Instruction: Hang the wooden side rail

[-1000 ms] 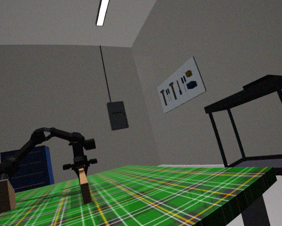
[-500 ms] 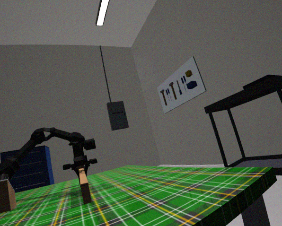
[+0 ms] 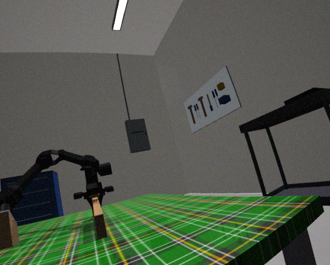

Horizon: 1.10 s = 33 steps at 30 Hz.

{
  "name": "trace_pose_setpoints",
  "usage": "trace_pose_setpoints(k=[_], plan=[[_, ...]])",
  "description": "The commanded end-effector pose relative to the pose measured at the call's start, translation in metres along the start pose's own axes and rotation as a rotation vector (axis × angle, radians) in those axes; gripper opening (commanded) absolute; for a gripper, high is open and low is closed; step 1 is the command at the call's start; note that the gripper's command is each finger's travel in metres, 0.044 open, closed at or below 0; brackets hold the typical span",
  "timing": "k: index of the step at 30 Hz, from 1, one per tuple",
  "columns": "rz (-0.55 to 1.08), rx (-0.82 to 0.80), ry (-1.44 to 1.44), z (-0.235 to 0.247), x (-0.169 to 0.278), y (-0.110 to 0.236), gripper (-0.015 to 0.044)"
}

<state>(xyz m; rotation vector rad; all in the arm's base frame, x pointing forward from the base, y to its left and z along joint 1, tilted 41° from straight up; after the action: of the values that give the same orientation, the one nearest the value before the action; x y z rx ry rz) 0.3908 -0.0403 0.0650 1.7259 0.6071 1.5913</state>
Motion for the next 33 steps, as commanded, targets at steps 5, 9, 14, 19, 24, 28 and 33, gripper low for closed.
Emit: trace_pose_setpoints(k=[5, 9, 14, 19, 24, 28, 33], plan=[[-0.003, -0.009, -0.004, 0.0010, 0.0013, 0.0029, 0.0000], [-0.003, -0.009, -0.004, 0.0015, 0.0018, 0.0028, 0.0000], [-0.002, -0.009, -0.004, 0.0015, 0.0023, 0.0029, 0.0000], [-0.002, -0.009, -0.004, 0.0010, 0.0029, 0.0030, 0.0000], [-0.002, -0.009, -0.004, 0.0004, 0.0035, 0.0032, 0.0000], [-0.002, -0.009, -0.004, 0.0005, 0.0039, 0.0032, 0.0000], [-0.002, -0.009, -0.004, 0.0010, 0.0044, 0.0029, 0.0000]])
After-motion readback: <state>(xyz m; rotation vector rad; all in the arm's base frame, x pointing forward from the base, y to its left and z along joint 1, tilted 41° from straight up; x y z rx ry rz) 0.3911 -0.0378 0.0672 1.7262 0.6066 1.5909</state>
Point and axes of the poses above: the point midway between the two fingers, 35 mm back from their tips, its own y axis back along the fingers, its own z axis across the jaws, x = y × z, the point moved 5 cm from there along y, back along the fingers, and after that the axes turned 1 degree about y, right-handed, at the moved point
